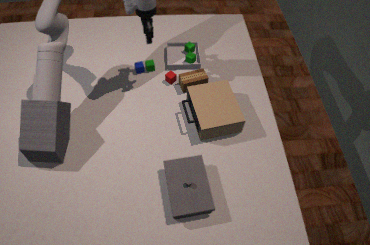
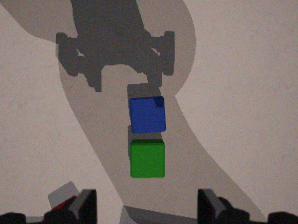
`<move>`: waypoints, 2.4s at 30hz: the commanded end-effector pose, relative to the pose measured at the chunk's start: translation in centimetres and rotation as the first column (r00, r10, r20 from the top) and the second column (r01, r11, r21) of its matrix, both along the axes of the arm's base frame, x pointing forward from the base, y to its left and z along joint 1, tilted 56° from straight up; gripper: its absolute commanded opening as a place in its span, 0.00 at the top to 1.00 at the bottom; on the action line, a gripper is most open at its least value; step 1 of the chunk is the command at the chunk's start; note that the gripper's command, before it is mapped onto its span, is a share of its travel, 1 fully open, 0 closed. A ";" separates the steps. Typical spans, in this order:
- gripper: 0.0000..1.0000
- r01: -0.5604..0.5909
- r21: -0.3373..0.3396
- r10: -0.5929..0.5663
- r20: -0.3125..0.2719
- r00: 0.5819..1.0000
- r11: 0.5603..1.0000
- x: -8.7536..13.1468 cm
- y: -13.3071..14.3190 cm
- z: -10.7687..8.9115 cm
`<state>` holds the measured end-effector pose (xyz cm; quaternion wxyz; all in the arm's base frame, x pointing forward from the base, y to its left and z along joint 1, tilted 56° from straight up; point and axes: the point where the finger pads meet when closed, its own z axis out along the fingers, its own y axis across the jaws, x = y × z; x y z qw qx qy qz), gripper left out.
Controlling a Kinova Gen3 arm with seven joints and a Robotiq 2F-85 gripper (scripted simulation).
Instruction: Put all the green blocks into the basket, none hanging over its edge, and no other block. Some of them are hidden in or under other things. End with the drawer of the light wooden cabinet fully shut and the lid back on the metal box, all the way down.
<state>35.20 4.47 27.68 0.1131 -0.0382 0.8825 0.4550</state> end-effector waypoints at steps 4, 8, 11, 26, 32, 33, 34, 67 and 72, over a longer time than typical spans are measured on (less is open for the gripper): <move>0.34 0.001 0.000 -0.001 0.001 1.000 1.000 0.1 0.2 -0.2; 0.34 0.001 0.000 -0.001 0.001 1.000 1.000 0.1 0.5 -0.3; 0.34 0.001 0.000 -0.001 0.001 1.000 1.000 0.2 0.9 -0.6; 0.34 0.001 0.000 -0.001 0.001 1.000 1.000 0.9 4.1 -2.8; 0.34 0.001 0.000 -0.001 0.001 1.000 1.000 1.2 5.9 -4.1; 0.34 0.001 0.000 -0.001 0.001 1.000 1.000 1.3 6.2 -4.3; 0.34 0.001 0.000 -0.001 0.001 1.000 1.000 1.4 6.5 -4.5; 0.34 0.001 0.000 -0.001 0.001 1.000 1.000 2.0 9.7 -6.7; 0.34 0.001 0.000 -0.001 0.001 1.000 1.000 2.0 9.8 -6.7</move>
